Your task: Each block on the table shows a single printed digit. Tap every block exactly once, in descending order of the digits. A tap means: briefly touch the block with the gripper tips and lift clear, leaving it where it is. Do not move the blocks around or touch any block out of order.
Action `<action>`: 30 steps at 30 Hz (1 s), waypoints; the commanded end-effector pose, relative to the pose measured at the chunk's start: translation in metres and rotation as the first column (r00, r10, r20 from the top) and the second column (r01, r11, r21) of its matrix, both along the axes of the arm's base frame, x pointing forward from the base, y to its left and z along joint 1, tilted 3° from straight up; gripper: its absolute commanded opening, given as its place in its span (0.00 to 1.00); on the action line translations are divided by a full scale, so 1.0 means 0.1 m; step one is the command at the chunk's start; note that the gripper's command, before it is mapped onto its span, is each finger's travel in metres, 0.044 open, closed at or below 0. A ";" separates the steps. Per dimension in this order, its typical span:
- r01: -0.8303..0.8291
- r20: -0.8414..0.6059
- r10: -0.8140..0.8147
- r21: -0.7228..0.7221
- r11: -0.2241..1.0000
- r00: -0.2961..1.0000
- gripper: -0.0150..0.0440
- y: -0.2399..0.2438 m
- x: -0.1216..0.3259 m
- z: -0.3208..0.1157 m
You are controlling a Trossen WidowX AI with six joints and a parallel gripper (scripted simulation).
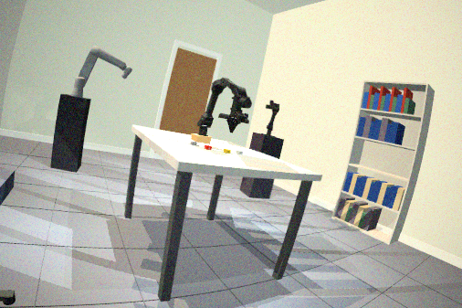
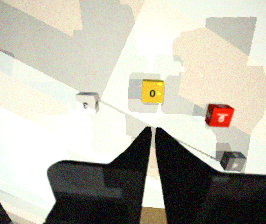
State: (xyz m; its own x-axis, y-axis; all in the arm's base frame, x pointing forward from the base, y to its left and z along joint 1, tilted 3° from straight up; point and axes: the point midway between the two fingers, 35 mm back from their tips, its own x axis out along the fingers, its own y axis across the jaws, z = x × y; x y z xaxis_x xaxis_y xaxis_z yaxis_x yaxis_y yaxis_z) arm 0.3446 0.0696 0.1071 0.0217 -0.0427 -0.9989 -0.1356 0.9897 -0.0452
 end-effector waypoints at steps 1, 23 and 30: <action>-0.014 -0.013 0.014 -0.006 1.000 1.000 0.29 -0.02 0.01 -0.36; -0.014 -0.013 0.014 -0.006 1.000 1.000 0.29 -0.06 -0.02 -0.98; -0.014 -0.013 0.014 -0.006 1.000 1.000 0.29 -0.06 -0.02 -1.07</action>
State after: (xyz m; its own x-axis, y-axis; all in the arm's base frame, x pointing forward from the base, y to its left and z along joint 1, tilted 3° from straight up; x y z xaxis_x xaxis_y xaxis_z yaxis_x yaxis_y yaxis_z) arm 0.3447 0.0645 0.0062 0.0171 -0.0439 -0.9989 -0.1437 0.9886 -0.0459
